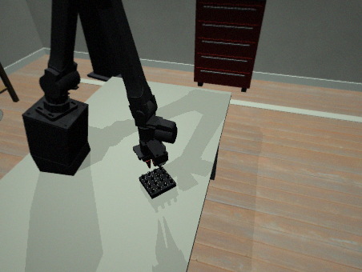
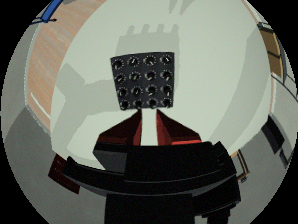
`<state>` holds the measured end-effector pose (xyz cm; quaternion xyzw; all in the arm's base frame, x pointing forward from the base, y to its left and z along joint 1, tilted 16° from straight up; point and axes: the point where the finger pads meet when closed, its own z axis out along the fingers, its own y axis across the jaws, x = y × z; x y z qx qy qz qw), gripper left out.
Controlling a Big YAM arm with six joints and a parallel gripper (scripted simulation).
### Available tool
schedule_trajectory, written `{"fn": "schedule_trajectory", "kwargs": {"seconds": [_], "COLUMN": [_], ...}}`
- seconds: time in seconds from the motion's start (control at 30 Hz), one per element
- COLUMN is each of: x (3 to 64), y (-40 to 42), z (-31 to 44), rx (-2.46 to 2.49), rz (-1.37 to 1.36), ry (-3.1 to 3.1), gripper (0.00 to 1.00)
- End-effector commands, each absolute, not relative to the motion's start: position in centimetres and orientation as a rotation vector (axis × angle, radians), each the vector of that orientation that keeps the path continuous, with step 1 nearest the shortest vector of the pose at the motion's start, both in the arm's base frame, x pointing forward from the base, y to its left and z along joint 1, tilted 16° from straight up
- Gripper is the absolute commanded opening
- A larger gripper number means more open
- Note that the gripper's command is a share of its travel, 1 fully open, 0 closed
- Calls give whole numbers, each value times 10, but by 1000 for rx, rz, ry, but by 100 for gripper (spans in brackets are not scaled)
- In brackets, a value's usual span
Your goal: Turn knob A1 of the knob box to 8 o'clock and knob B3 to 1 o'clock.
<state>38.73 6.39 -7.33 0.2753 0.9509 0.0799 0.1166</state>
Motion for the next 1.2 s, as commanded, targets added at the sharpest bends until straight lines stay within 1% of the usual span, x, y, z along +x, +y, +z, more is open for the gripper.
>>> {"fn": "schedule_trajectory", "kwargs": {"seconds": [0.0,1.17], "x": [398,395], "y": [54,60], "z": [-74,-73], "rx": [786,772], "rz": [222,229], "ry": [2772,2776], "gripper": [19,19]}}
